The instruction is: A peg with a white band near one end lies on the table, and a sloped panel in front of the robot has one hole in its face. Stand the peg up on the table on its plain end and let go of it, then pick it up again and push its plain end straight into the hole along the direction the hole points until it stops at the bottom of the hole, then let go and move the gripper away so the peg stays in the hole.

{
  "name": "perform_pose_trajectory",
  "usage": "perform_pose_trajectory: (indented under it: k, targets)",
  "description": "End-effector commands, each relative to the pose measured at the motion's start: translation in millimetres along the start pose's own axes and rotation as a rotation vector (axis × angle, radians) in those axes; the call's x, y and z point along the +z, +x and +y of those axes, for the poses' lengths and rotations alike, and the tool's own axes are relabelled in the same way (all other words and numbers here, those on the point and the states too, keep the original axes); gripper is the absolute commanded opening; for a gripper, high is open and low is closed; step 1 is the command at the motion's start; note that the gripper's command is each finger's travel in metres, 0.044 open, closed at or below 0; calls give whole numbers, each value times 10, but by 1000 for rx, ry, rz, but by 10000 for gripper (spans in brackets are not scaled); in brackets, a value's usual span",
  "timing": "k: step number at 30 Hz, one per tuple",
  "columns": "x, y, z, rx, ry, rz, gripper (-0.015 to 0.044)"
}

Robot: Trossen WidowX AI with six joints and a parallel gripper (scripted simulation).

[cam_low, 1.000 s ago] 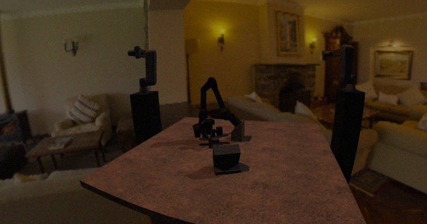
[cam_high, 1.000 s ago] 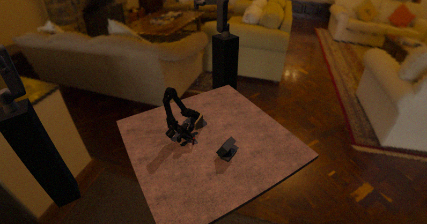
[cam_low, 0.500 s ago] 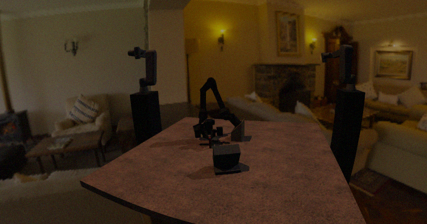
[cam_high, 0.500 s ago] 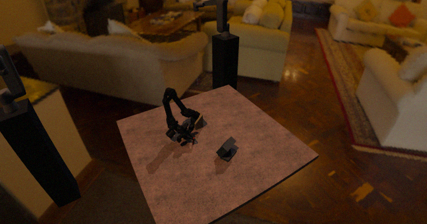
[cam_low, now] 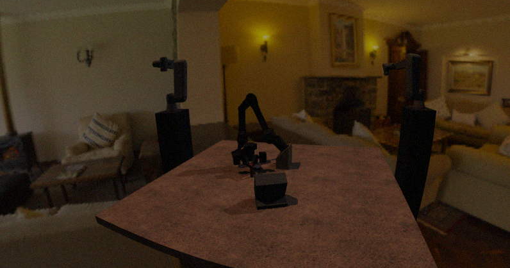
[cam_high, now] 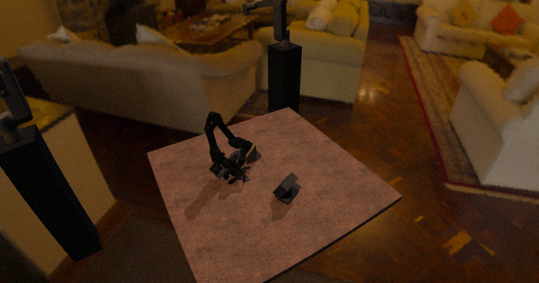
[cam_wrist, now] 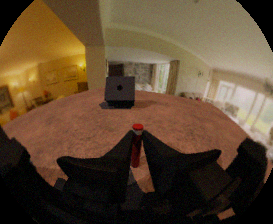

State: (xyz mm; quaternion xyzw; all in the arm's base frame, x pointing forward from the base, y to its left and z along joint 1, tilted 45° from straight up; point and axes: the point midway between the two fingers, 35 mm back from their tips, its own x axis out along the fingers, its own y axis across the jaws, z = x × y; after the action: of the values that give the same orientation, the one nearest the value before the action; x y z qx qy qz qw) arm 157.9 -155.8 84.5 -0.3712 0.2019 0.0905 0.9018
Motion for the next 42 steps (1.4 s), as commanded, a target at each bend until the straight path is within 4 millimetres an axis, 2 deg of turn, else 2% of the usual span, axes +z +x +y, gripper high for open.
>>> perform_pose_trajectory:
  k: [1,42]
  targets:
    - [-19,-11,1,0,0,1,49]
    - [-46,-54,79,-6,5,-48,49]
